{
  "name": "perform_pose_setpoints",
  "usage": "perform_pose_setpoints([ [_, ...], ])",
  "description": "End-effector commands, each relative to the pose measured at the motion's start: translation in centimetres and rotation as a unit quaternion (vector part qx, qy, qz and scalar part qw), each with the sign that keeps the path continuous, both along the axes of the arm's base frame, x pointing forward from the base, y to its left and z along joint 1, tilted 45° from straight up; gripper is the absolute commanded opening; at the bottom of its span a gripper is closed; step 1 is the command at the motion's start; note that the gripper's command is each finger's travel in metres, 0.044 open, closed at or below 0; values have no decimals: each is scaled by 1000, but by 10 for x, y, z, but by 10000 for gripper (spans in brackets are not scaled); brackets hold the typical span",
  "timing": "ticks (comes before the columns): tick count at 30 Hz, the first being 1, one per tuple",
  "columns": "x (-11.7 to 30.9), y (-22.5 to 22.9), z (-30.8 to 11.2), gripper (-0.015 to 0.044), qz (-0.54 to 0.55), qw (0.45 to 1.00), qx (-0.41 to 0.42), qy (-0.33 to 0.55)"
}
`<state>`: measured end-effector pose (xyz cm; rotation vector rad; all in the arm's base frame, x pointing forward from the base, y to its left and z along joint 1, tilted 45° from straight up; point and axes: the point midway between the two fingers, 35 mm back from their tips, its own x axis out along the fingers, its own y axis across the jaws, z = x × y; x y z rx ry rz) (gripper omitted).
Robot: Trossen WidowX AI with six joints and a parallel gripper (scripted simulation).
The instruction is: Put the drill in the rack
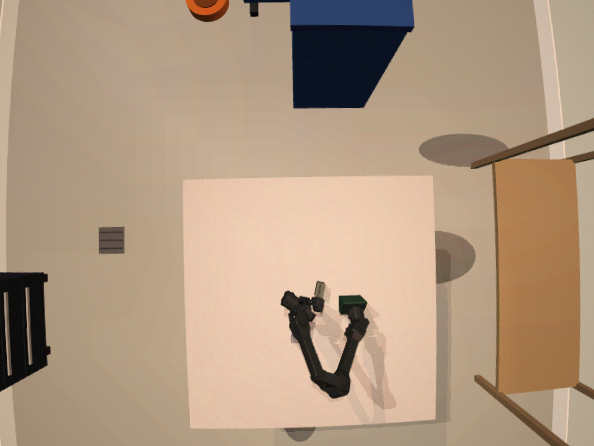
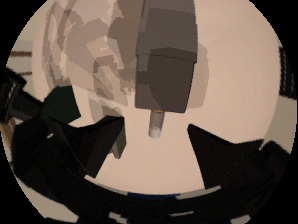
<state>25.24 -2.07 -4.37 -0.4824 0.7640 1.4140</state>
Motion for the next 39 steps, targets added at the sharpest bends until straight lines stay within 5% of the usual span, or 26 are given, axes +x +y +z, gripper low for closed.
perform_pose_setpoints([
  [1,-1,8,-3,440,-1,1000,4,2],
  [9,-1,16,-7,440,-1,1000,5,3],
  [25,-1,12,-6,20,1,1000,1,0],
  [39,-2,7,-12,0,-1,1000,4,2],
])
